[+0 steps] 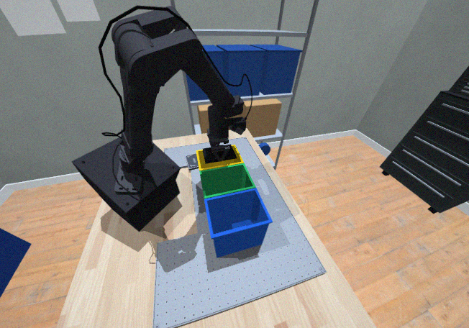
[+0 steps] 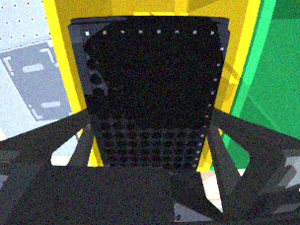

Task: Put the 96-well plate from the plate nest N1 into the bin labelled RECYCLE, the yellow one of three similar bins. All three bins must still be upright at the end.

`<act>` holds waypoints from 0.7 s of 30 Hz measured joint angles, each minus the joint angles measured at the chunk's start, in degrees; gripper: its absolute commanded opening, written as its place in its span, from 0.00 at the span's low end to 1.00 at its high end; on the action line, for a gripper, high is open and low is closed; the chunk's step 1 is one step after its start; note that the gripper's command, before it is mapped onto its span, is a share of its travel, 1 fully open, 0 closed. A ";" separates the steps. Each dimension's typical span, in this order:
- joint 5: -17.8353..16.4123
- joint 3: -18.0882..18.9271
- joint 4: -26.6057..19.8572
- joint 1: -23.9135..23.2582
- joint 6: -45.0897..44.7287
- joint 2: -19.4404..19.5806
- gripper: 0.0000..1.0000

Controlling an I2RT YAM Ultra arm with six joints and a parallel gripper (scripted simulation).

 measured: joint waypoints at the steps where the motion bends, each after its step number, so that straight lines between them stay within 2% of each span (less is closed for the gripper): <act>1: 0.00 -0.07 0.09 0.00 0.00 0.00 0.00; 21: -0.02 -0.39 0.26 -0.17 -0.09 -0.83 0.00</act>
